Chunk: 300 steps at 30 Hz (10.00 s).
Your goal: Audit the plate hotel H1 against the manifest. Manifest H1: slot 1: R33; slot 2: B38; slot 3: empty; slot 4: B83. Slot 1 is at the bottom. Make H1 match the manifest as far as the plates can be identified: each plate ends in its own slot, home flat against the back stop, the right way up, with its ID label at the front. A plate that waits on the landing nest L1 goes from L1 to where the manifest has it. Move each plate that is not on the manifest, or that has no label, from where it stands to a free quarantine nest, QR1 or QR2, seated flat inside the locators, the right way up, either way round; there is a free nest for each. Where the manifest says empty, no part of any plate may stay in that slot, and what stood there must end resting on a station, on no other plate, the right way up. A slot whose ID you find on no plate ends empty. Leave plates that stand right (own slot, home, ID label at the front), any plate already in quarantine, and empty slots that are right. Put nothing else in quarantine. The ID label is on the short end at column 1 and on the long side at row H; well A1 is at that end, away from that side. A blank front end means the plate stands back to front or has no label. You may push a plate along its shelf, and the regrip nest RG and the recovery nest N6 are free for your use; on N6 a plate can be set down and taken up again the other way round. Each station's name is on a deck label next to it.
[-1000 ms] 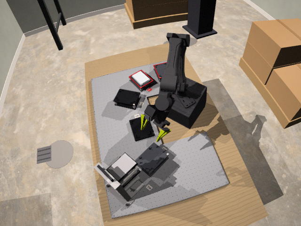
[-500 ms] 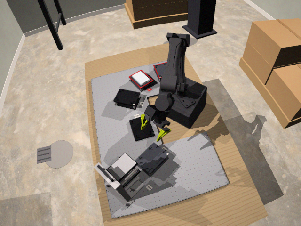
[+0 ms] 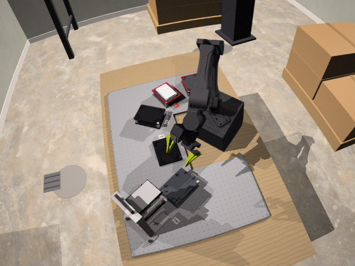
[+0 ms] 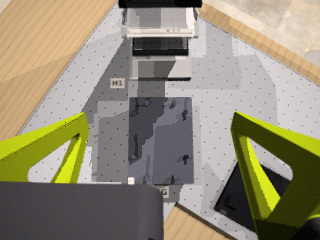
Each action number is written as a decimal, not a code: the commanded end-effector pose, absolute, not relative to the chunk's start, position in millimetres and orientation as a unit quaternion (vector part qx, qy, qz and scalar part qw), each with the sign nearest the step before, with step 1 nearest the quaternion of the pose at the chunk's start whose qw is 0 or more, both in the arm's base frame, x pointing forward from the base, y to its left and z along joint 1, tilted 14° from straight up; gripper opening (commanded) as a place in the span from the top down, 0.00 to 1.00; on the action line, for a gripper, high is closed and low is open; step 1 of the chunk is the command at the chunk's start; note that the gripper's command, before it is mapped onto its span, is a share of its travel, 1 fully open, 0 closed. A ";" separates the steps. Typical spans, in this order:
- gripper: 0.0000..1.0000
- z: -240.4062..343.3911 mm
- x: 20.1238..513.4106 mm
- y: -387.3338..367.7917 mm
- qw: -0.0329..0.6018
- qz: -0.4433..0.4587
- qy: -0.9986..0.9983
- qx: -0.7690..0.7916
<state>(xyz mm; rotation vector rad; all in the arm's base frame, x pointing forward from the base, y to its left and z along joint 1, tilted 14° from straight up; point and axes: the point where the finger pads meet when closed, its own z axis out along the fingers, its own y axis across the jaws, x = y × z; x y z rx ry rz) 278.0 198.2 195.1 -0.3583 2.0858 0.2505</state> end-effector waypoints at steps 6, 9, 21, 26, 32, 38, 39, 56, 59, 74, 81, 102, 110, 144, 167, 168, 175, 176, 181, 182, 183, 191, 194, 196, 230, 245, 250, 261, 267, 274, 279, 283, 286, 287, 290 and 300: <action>0.00 202.5 289.9 202.9 0.492 0.106 0.852 -0.143; 0.00 201.4 294.5 204.7 0.492 0.106 0.852 -0.144; 0.00 197.0 313.2 211.5 0.492 0.105 0.852 -0.144; 0.00 195.9 317.9 213.2 0.492 0.105 0.852 -0.144; 0.00 193.7 327.2 216.6 0.493 0.105 0.852 -0.144; 0.00 191.5 336.5 220.0 0.493 0.105 0.852 -0.144; 0.00 191.5 336.5 220.0 0.493 0.105 0.852 -0.144; 0.00 186.0 359.6 228.5 0.493 0.105 0.851 -0.144; 0.00 185.0 362.6 229.5 0.493 0.105 0.852 -0.144; 0.00 178.7 363.2 230.9 0.487 0.103 0.855 -0.146; 0.00 178.7 363.2 230.9 0.487 0.103 0.855 -0.146; 0.00 178.7 363.2 230.9 0.487 0.103 0.855 -0.146; 0.00 178.7 363.2 230.9 0.487 0.103 0.855 -0.146; 0.00 170.3 340.0 223.4 0.483 0.102 0.857 -0.148; 0.00 132.1 342.3 220.3 0.478 0.095 0.861 -0.146; 0.00 130.4 342.7 220.2 0.478 0.095 0.861 -0.146; 0.00 120.6 344.7 219.9 0.477 0.094 0.861 -0.146; 0.00 120.6 344.7 219.9 0.477 0.094 0.861 -0.146; 0.00 112.4 345.6 220.7 0.477 0.095 0.861 -0.146; 0.00 110.7 345.8 220.9 0.477 0.095 0.861 -0.146; 0.00 109.1 346.0 221.0 0.477 0.095 0.861 -0.147; 0.00 125.6 364.7 232.0 0.490 0.103 0.854 -0.145; 0.00 123.0 364.5 232.0 0.484 0.101 0.857 -0.146; 0.00 122.9 367.6 232.3 0.483 0.100 0.857 -0.147; 0.00 126.9 374.9 237.1 0.487 0.103 0.855 -0.146; 0.00 126.9 374.9 237.1 0.487 0.103 0.855 -0.146; 0.00 126.9 374.9 237.1 0.487 0.103 0.855 -0.146; 0.00 126.9 374.9 237.1 0.487 0.103 0.855 -0.146; 0.00 126.9 374.9 237.1 0.487 0.103 0.855 -0.146; 0.00 121.1 361.3 233.1 0.481 0.100 0.858 -0.149; 0.00 122.7 358.2 232.5 0.486 0.103 0.855 -0.148; 0.00 121.5 352.5 230.4 0.487 0.105 0.854 -0.146; 0.00 120.3 348.1 228.8 0.488 0.105 0.854 -0.146; 0.00 119.8 346.5 228.2 0.488 0.105 0.854 -0.146; 0.00 103.6 346.9 227.0 0.477 0.097 0.861 -0.149; 0.00 90.6 350.2 225.6 0.477 0.095 0.861 -0.147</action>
